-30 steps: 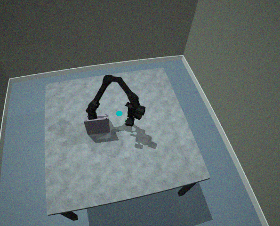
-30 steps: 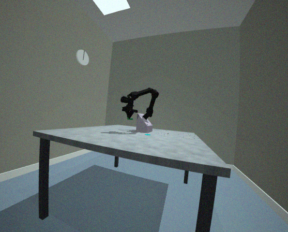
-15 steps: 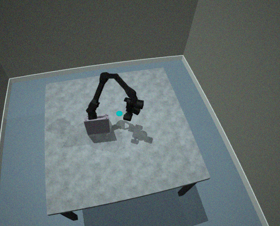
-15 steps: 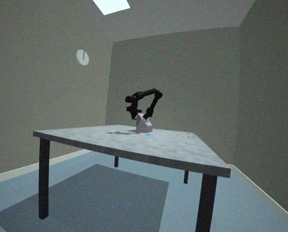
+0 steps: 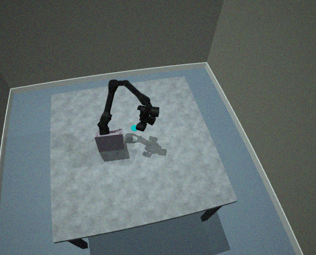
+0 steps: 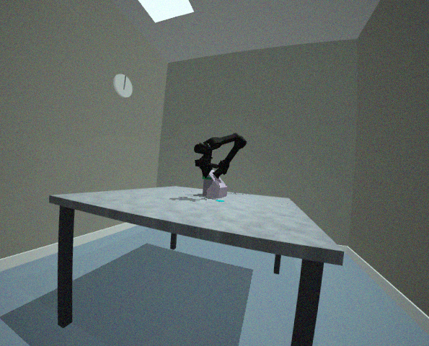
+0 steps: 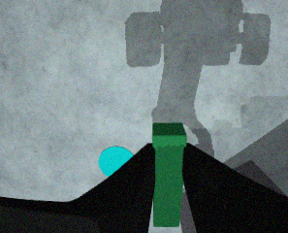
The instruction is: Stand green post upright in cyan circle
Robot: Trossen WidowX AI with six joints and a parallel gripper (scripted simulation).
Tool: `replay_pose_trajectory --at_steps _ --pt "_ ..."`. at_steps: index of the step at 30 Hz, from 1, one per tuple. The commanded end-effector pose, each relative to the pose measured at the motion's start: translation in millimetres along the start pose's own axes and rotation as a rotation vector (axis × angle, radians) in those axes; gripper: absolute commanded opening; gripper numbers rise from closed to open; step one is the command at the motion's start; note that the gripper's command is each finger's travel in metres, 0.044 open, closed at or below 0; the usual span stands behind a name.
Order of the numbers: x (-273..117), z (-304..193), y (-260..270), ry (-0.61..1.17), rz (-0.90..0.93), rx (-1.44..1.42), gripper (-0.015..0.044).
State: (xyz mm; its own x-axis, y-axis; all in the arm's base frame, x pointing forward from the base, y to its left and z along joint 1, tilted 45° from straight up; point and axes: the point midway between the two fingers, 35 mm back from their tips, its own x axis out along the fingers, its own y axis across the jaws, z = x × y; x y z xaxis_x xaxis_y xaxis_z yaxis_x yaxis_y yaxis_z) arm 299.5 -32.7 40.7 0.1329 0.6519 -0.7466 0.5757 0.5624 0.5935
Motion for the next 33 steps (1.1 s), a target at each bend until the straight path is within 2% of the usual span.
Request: replay_pose_trajectory --at_steps 1,33 --pt "-1.7 -9.8 9.1 -0.001 0.007 0.022 0.0023" --pt "0.3 -91.0 56.3 0.028 0.033 0.193 0.0023"
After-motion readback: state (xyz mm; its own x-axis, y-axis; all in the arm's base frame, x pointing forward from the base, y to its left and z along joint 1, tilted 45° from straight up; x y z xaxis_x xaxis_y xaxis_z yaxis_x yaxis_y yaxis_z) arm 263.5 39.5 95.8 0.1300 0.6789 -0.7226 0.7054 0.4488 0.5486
